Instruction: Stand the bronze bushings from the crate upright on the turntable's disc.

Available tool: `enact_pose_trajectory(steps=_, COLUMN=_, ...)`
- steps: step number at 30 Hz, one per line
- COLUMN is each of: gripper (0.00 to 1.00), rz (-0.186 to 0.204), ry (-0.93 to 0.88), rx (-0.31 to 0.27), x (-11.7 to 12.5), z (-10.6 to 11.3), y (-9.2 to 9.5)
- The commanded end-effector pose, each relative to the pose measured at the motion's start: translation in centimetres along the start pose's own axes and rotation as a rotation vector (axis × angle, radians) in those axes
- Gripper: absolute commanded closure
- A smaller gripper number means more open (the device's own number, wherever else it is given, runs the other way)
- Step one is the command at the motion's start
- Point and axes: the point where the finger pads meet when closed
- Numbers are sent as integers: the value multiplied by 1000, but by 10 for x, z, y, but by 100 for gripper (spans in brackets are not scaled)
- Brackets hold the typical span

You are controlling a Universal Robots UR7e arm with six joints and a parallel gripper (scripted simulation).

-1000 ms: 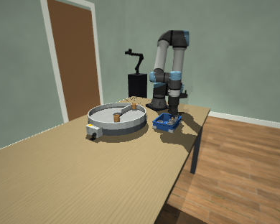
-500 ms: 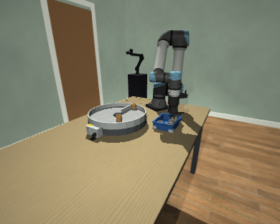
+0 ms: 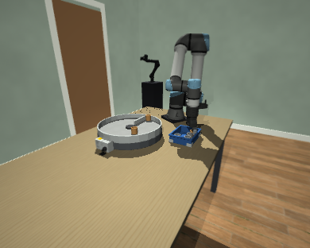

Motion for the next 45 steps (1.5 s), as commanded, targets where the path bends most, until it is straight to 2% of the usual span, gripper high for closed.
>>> enact_pose_trajectory(steps=1, gripper=100, rz=1, ry=0, rx=-1, x=0, z=0, y=0)
enact_pose_trajectory(steps=27, gripper=100, rz=1, ry=0, rx=-1, x=0, z=0, y=4)
enact_pose_trajectory(steps=33, gripper=100, rz=1, ry=0, rx=-1, x=0, z=0, y=17)
enact_pose_trajectory(steps=42, gripper=100, rz=1, ry=0, rx=-1, x=0, z=0, y=56)
enact_pose_trajectory(steps=45, gripper=100, rz=1, ry=0, rx=-1, x=0, z=0, y=60)
Point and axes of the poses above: the point where the finger pads meet when closed, its own y axis back along the fingers, its own x axis across the jaws, z = x × y, and after that the axes turned 10 degrees about y, right-handed
